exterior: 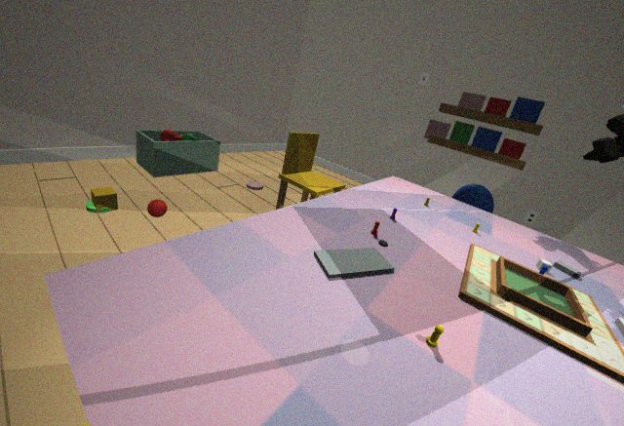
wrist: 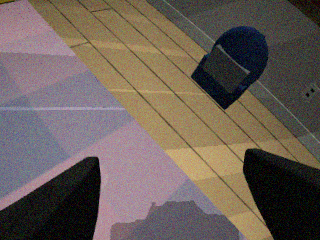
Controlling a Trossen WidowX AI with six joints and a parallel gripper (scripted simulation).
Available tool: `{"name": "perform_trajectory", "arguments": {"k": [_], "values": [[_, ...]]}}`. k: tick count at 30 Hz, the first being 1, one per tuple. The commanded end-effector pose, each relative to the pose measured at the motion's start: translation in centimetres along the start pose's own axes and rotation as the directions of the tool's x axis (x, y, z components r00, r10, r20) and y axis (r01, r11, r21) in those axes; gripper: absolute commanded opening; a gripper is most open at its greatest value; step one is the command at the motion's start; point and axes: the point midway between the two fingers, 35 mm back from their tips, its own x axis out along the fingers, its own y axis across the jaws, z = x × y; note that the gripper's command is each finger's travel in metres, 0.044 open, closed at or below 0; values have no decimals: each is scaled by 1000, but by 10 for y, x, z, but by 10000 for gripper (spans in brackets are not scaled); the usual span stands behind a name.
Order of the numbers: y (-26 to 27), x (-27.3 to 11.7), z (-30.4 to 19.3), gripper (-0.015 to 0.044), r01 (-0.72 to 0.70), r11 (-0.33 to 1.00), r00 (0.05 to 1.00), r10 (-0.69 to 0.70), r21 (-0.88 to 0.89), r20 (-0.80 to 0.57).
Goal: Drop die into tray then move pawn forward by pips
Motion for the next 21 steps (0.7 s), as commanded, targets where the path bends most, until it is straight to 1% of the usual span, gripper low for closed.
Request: {"name": "perform_trajectory", "arguments": {"k": [1, 4, 7, 11, 15, 16, 21], "values": [[52, 34, -44, 275, -159, 983, 971, 139, -89, -193], [87, 47, -72, 275, -275, 950, 924, 219, -148, -314], [123, 53, -102, 275, -402, 894, 852, 285, -199, -439], [169, 50, -144, 275, -581, 775, 716, 343, -248, -608], [207, 37, -182, 275, -745, 608, 560, 349, -273, -752], [212, 35, -188, 275, -767, 581, 537, 345, -274, -770], [209, 30, -195, 275, -777, 567, 525, 343, -274, -779]]}}
